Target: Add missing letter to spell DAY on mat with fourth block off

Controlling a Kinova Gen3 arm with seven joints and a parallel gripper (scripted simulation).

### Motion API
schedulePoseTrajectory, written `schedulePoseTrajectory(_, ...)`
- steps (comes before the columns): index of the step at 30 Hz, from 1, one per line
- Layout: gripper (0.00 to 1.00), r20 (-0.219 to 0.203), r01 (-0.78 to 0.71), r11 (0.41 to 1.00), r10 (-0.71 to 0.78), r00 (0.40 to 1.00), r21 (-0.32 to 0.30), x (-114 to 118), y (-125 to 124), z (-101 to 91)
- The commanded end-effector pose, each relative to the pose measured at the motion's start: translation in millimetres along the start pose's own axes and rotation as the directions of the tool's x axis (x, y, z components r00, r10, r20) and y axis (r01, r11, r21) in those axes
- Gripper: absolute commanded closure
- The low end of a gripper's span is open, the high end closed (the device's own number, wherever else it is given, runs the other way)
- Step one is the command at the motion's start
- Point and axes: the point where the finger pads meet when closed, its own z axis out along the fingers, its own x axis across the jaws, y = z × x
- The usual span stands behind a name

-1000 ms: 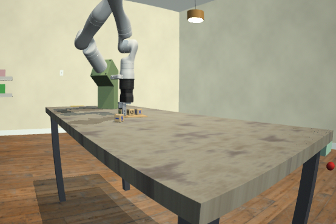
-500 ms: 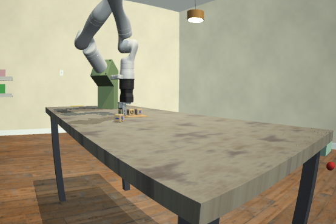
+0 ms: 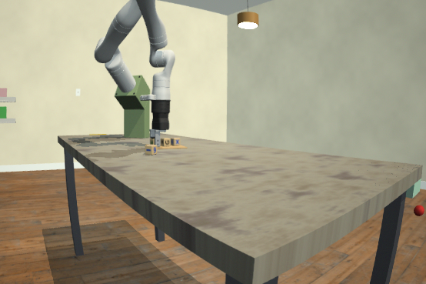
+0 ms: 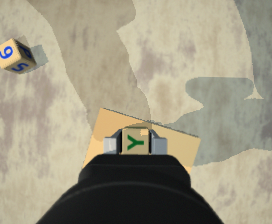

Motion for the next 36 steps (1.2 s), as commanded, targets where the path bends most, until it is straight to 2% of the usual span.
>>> schedulePoseTrajectory(1, 0.37, 0.001, 0.000, 1.000, 0.000, 1.000, -0.001, -0.3, 0.4, -0.4)
schedulePoseTrajectory(4, 0.37, 0.001, 0.000, 1.000, 0.000, 1.000, -0.001, -0.3, 0.4, -0.4)
schedulePoseTrajectory(5, 0.31, 0.001, 0.000, 1.000, 0.000, 1.000, -0.001, -0.3, 0.4, -0.4)
schedulePoseTrajectory(7, 0.31, 0.001, 0.000, 1.000, 0.000, 1.000, -0.001, -0.3, 0.4, -0.4)
schedulePoseTrajectory(8, 0.25, 0.001, 0.000, 1.000, 0.000, 1.000, -0.001, -0.3, 0.4, -0.4)
schedulePoseTrajectory(10, 0.25, 0.001, 0.000, 1.000, 0.000, 1.000, -0.001, -0.3, 0.4, -0.4)
schedulePoseTrajectory(11, 0.19, 0.001, 0.000, 1.000, 0.000, 1.000, -0.001, -0.3, 0.4, -0.4)
schedulePoseTrajectory(13, 0.19, 0.001, 0.000, 1.000, 0.000, 1.000, -0.001, -0.3, 0.4, -0.4)
schedulePoseTrajectory(14, 0.13, 0.001, 0.000, 1.000, 0.000, 1.000, -0.001, -0.3, 0.4, -0.4)
schedulePoseTrajectory(28, 0.13, 0.001, 0.000, 1.000, 0.000, 1.000, -0.001, -0.3, 0.4, -1.1)
schedulePoseTrajectory(36, 0.13, 0.001, 0.000, 1.000, 0.000, 1.000, -0.001, -0.3, 0.4, -11.8)
